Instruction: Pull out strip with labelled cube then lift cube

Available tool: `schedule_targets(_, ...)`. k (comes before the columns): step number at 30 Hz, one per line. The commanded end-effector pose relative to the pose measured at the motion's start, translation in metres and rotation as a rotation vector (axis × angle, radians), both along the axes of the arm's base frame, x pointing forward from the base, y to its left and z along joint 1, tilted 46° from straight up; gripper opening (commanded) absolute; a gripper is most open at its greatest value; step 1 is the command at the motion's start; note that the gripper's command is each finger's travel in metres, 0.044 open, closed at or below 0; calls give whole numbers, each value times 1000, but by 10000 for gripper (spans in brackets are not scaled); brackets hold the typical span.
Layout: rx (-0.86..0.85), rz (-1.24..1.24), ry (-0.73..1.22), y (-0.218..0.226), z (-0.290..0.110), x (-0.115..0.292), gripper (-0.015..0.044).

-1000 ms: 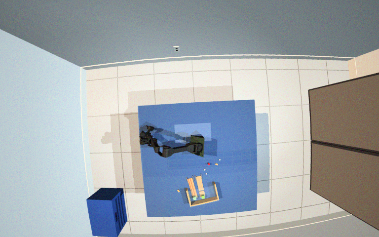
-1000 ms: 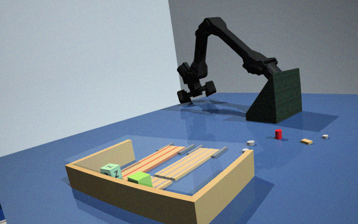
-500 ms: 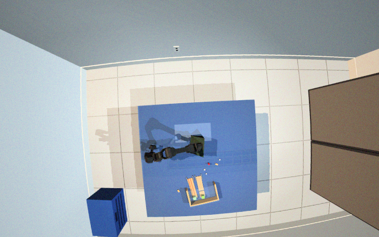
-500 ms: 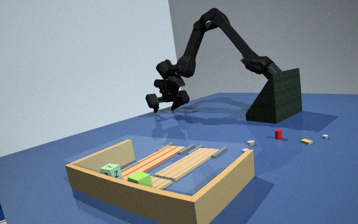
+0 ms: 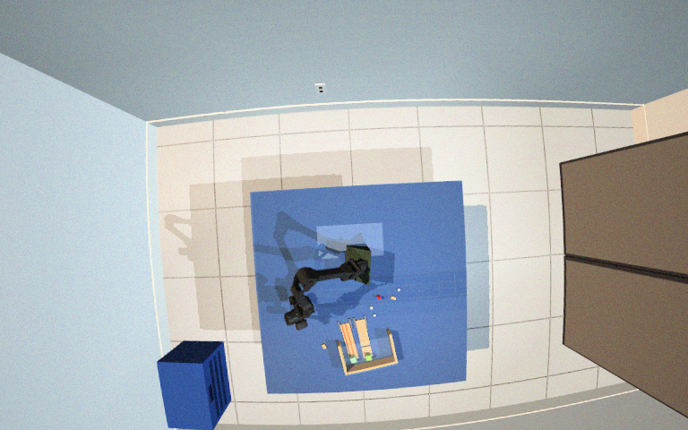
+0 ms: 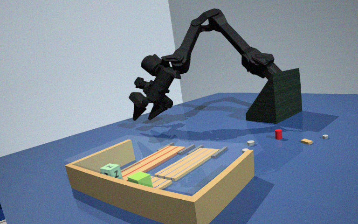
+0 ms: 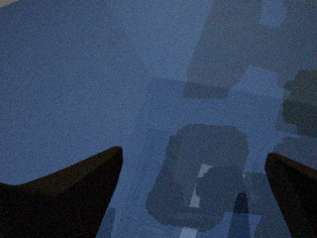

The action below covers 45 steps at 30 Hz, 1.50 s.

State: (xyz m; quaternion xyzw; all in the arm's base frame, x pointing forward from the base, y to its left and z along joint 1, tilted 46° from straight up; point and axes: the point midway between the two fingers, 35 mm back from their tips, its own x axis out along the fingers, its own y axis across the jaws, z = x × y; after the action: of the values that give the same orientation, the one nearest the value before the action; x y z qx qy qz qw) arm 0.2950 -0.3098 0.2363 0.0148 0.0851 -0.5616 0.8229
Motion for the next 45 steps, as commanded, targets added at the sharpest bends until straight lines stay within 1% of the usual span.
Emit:
schedule_targets(1, 19, 136, 123, 54, -34, 38, 400)
schedule_targets(7, 6, 330, 289, 137, -75, 73, 400)
schedule_targets(13, -54, 536, 465, 226, -114, 83, 400)
schedule_targets(18, -148, 715, 616, 301, -144, 73, 400)
schedule_targets(22, -252, 855, 730, 355, -166, 52, 400)
schedule_targets(25, -338, 948, 803, 387, -180, 34, 400)
schedule_targets(27, -359, 968, 818, 394, -183, 29, 400)
schedule_targets(45, -359, 968, 818, 394, -183, 29, 400)
